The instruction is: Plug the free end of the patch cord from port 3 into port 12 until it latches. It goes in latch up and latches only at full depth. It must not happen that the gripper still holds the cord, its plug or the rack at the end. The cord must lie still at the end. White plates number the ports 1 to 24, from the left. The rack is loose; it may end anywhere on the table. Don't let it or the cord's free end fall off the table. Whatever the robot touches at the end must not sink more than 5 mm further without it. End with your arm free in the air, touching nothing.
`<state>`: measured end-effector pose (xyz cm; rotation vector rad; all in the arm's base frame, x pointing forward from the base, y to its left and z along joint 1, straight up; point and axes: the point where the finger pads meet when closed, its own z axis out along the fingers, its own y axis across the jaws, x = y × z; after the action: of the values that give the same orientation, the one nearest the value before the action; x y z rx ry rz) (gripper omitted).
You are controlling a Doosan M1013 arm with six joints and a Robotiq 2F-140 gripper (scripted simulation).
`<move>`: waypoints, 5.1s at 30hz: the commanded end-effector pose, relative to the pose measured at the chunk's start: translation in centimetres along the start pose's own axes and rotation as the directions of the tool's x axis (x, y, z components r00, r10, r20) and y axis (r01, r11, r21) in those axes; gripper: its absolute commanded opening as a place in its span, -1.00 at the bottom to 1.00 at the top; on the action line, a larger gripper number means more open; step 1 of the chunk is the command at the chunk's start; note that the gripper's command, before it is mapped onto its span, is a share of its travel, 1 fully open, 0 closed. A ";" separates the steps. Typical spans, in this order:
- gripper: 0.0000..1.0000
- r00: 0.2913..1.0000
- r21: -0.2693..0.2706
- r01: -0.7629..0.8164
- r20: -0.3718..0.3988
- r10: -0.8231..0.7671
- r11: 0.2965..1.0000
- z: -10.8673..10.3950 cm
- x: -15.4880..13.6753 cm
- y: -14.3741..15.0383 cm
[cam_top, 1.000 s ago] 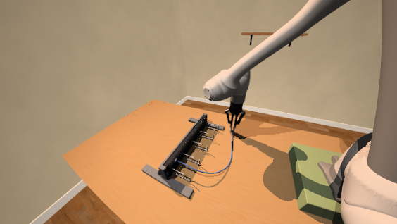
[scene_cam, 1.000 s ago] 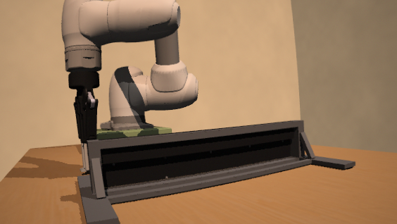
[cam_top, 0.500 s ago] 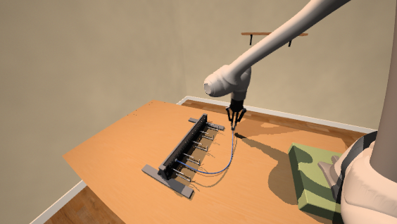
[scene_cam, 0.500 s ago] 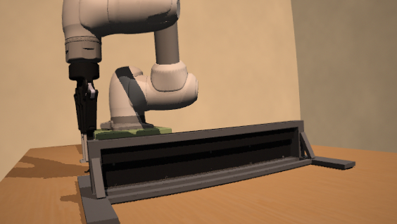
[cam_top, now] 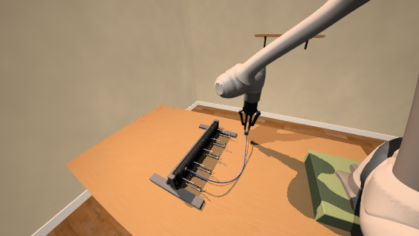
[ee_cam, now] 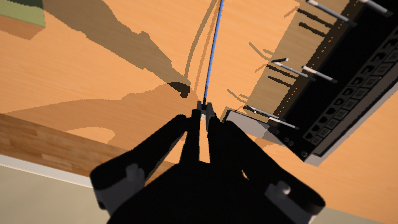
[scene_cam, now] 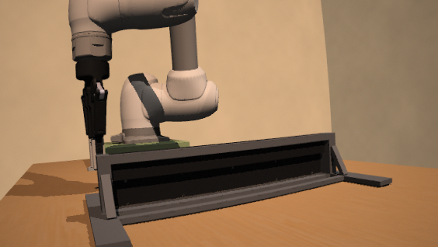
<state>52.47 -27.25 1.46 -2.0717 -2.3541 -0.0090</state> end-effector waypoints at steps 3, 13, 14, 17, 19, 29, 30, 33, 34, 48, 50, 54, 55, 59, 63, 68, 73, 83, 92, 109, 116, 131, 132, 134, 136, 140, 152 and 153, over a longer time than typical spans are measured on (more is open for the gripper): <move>-1.00 1.000 -0.003 0.001 0.002 -0.001 1.000 -0.7 -0.2 0.2; -1.00 1.000 -0.003 0.001 0.002 -0.001 1.000 -0.8 -0.2 0.2; -1.00 1.000 -0.003 0.001 0.002 -0.001 1.000 -0.8 -0.2 0.2; -1.00 1.000 -0.003 0.001 0.002 -0.001 1.000 -0.8 -0.2 0.2; -1.00 1.000 -0.003 0.001 0.002 -0.001 1.000 -0.8 -0.2 0.2; -1.00 1.000 -0.003 0.001 0.002 -0.001 1.000 -0.8 -0.2 0.2; -1.00 1.000 -0.003 0.001 0.002 -0.001 1.000 -0.8 -0.2 0.2; -1.00 1.000 -0.003 0.001 0.002 -0.001 1.000 -0.8 -0.2 0.2; -1.00 1.000 -0.003 0.001 0.002 -0.001 1.000 -0.8 -0.2 0.2; -1.00 1.000 -0.003 0.001 0.002 -0.001 1.000 -0.8 -0.2 0.2; -1.00 1.000 -0.003 0.001 0.002 -0.001 1.000 -0.8 -0.2 0.2; -1.00 1.000 -0.003 0.001 0.002 -0.001 1.000 -0.8 -0.2 0.2; -1.00 1.000 -0.003 0.001 0.002 -0.001 1.000 -0.8 -0.2 0.2; -1.00 1.000 -0.003 0.001 0.002 -0.001 1.000 -0.8 -0.2 0.2; -1.00 1.000 -0.003 0.001 0.002 -0.001 1.000 -0.8 -0.2 0.2; -1.00 1.000 -0.003 0.001 0.002 -0.001 1.000 -0.8 -0.2 0.2; -1.00 1.000 -0.003 0.001 0.002 -0.001 1.000 -0.8 -0.2 0.2; -1.00 1.000 -0.003 0.003 0.002 -0.003 1.000 -0.8 -0.2 0.2; -1.00 0.999 -0.003 0.046 0.002 -0.046 0.999 -1.0 0.5 0.8; -1.00 0.937 -0.004 0.349 0.002 -0.349 0.937 -2.2 5.4 4.5; -1.00 0.835 -0.004 0.550 0.002 -0.550 0.835 -3.0 9.0 7.3; -1.00 0.537 -0.005 0.844 0.001 -0.844 0.537 -4.7 15.6 12.5; -1.00 0.513 -0.005 0.858 0.001 -0.858 0.513 -4.8 16.0 12.8; -1.00 0.490 -0.005 0.872 0.001 -0.872 0.490 -4.9 16.5 13.1; -1.00 0.467 -0.005 0.884 0.001 -0.884 0.467 -5.0 16.9 13.4; -1.00 0.384 -0.005 0.923 0.001 -0.923 0.384 -5.3 18.3 14.6; -1.00 0.255 -0.005 0.967 0.002 -0.967 0.255 -5.9 20.4 16.2; -1.00 0.249 -0.005 0.969 0.002 -0.969 0.249 -5.9 20.6 16.3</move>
<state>65.61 -5.30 7.38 -0.2318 -3.1354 -0.0155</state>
